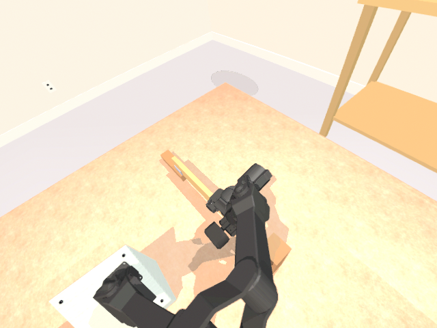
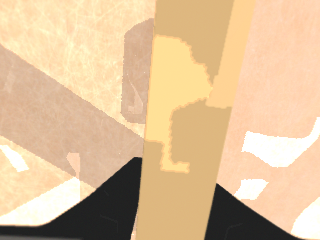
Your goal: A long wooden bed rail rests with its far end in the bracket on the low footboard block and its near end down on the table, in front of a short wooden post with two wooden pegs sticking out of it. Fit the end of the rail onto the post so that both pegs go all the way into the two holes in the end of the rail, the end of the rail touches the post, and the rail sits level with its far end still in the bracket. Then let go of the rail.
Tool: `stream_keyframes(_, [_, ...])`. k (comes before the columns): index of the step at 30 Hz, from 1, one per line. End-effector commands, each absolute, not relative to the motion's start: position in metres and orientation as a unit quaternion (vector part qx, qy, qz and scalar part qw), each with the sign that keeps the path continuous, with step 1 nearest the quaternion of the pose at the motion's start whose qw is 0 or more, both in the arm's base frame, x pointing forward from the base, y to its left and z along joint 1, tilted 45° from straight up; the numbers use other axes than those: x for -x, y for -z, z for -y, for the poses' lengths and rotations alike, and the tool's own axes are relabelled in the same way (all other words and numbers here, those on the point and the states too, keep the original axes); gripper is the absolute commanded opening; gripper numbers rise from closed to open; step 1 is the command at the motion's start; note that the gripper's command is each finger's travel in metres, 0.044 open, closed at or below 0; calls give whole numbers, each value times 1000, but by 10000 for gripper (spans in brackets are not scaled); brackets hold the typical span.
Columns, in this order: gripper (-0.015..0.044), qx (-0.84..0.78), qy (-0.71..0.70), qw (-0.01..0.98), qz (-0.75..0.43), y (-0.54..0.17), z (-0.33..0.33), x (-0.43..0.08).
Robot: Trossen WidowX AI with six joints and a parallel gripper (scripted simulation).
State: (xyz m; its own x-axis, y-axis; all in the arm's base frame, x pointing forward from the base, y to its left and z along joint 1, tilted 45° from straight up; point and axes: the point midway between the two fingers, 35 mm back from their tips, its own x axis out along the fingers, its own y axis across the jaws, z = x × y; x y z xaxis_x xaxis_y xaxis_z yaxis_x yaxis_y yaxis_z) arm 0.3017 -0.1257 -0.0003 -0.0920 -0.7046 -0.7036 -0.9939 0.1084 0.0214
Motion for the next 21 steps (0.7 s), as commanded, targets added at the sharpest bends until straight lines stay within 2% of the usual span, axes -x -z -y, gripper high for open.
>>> stream_keyframes(1, [0, 617, -261, 276, -690, 0, 125, -303])
stream_keyframes(21, [0, 617, -261, 276, -690, -5, 128, -302])
